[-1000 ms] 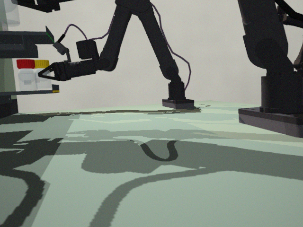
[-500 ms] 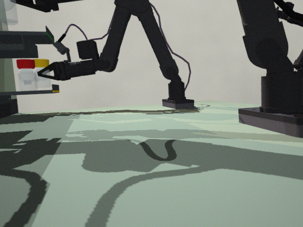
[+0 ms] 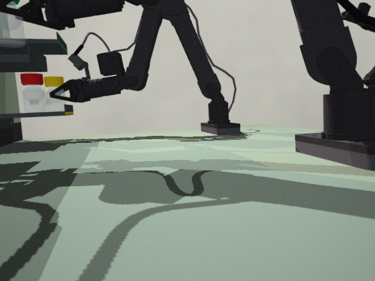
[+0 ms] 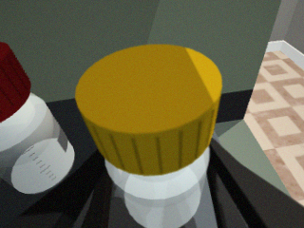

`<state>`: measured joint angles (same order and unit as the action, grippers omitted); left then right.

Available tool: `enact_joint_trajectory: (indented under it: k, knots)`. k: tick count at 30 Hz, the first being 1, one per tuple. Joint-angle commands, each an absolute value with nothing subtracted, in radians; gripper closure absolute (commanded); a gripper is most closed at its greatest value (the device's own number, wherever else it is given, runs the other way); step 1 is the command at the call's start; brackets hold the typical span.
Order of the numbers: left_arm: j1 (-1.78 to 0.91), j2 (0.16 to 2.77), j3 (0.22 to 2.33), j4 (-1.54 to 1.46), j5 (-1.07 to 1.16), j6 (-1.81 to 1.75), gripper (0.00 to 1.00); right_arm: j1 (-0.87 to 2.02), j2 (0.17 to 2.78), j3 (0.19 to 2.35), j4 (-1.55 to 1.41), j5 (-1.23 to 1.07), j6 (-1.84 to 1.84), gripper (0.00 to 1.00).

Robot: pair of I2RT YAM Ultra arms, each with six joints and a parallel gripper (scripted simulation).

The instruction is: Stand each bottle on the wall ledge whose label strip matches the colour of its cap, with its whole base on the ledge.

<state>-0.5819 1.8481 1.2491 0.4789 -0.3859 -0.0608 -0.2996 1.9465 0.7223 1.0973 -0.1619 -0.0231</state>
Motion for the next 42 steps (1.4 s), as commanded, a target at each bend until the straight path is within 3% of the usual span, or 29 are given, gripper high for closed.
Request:
enact_joint_trajectory:
  k: [1,6,8,28,36,41,42]
  knots:
    - [-0.574,1.838,1.242,0.567,-0.384,-0.055,0.51,-0.286,1.928,0.713,1.140,-0.155,-0.017,0.48]
    - [-0.573,1.846,1.227,0.609,-0.383,-0.055,0.51,-0.286,1.928,0.713,1.140,-0.155,-0.017,0.48]
    - [-0.573,1.846,1.226,0.611,-0.383,-0.054,0.51,-0.286,1.928,0.713,1.140,-0.155,-0.017,0.28]
    - [-0.573,1.858,1.215,0.622,-0.383,-0.054,0.51,-0.332,1.808,0.553,1.187,-0.196,-0.038,0.28]
    - [-0.572,1.861,1.182,0.635,-0.381,-0.051,0.51,-0.382,1.591,0.311,1.165,-0.248,-0.033,0.28]
    - [-0.572,1.863,1.178,0.624,-0.382,-0.055,0.51,-0.377,1.586,0.327,1.166,-0.244,-0.030,0.28]
    - [-0.572,1.863,1.178,0.624,-0.382,-0.055,0.51,-0.377,1.586,0.326,1.149,-0.244,-0.030,0.16]
